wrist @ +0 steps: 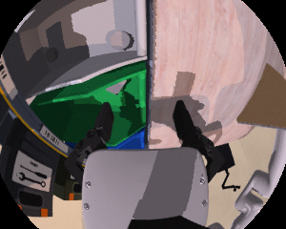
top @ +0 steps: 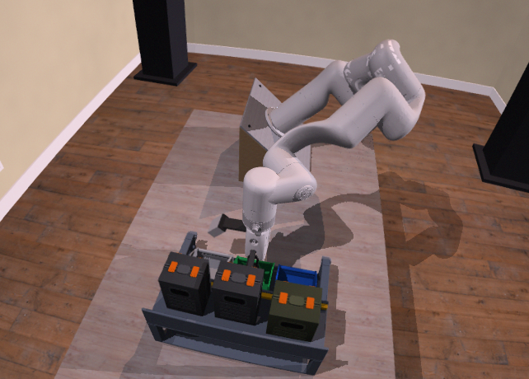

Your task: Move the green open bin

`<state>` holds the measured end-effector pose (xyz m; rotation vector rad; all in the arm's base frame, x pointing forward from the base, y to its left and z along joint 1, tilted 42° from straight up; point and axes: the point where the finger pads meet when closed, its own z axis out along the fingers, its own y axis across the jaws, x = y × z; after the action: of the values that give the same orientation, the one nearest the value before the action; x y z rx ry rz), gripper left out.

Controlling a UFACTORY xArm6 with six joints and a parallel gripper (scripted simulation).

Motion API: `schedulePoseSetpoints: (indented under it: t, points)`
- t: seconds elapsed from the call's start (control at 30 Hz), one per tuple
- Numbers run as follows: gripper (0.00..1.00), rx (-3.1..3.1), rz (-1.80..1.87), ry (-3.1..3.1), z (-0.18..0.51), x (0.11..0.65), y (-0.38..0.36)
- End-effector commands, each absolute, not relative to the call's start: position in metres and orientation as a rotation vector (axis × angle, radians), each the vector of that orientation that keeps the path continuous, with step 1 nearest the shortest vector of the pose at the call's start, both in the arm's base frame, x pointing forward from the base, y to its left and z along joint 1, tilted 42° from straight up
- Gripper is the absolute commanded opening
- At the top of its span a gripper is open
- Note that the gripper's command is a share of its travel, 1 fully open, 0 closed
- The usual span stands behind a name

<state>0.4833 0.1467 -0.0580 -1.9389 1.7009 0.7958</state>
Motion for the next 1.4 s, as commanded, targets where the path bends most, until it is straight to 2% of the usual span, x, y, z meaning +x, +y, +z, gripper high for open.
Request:
schedulePoseSetpoints:
  t: [0.0, 1.37]
  points:
    - [1.0, -1.937, 0.788, 1.7, -0.056, 0.486, 0.146]
    - [1.0, -1.937, 0.788, 1.7, -0.068, 0.484, 0.156]
